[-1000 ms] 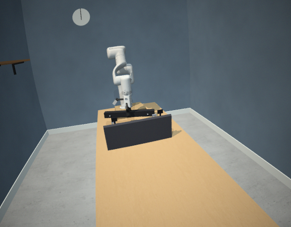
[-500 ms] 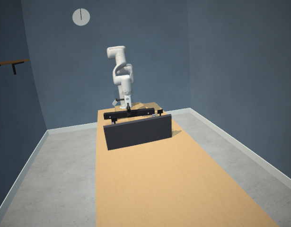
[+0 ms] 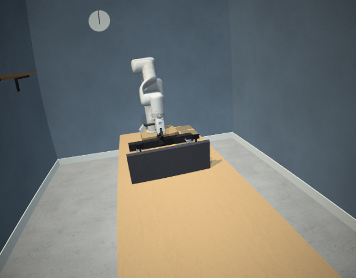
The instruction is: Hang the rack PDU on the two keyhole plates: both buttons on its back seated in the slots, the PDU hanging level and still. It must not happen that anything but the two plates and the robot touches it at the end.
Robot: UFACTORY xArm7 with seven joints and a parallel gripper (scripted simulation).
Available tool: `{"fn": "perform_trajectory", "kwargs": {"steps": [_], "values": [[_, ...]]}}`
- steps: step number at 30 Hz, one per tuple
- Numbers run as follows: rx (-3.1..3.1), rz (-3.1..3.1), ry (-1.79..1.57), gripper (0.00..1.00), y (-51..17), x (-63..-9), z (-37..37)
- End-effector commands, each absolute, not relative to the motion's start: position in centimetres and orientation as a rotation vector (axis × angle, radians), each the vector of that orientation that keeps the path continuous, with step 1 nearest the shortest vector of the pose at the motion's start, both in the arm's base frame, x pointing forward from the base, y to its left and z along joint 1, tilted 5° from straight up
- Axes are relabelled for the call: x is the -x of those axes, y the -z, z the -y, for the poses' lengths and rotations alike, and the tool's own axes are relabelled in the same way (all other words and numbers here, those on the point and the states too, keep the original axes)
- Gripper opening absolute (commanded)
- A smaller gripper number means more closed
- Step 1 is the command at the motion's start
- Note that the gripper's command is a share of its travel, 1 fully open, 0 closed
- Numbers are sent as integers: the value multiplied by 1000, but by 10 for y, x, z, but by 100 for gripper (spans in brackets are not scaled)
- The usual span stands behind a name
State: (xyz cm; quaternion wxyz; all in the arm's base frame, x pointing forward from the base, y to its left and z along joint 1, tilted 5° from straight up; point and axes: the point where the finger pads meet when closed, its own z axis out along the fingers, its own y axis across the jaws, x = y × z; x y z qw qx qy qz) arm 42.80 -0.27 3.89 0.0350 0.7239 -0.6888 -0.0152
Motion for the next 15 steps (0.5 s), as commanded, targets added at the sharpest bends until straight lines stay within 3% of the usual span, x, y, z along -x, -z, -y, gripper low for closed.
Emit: {"fn": "perform_trajectory", "kwargs": {"steps": [1,15], "values": [[-2224,2113,52,0,-36,-459,-1],[-2224,2113,52,0,-35,-467,-2]]}}
